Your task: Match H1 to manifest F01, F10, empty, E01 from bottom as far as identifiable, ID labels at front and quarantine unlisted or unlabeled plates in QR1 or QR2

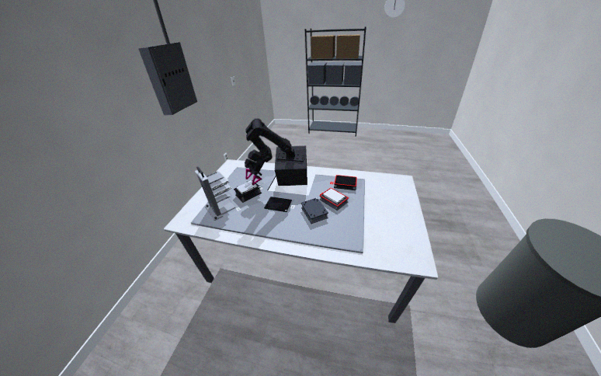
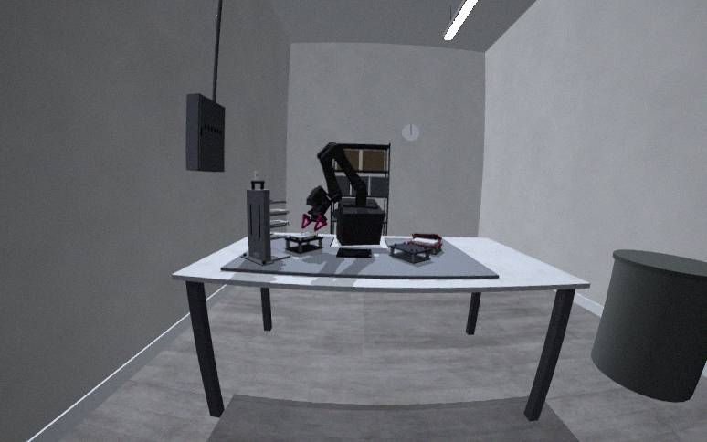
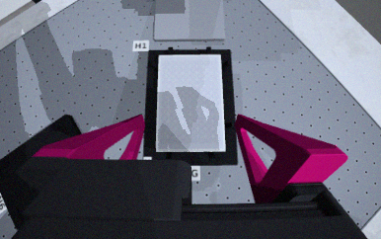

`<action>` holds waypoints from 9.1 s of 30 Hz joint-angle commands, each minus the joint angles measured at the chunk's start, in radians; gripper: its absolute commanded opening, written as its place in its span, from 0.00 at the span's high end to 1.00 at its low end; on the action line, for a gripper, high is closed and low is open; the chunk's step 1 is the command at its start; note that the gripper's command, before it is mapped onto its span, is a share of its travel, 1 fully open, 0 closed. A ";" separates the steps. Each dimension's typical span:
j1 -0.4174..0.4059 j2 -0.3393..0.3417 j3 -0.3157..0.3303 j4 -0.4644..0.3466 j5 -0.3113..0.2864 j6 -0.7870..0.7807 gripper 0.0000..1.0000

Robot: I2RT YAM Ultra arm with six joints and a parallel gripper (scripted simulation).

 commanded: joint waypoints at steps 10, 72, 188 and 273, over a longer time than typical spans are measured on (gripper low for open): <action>-0.026 0.043 -0.030 0.085 -0.022 -0.018 0.00; 0.000 0.304 0.006 0.320 -0.002 0.002 0.14; -0.033 -0.086 -0.029 -0.048 -0.028 -0.023 0.14; 0.098 -0.120 0.227 -0.286 0.075 0.071 0.14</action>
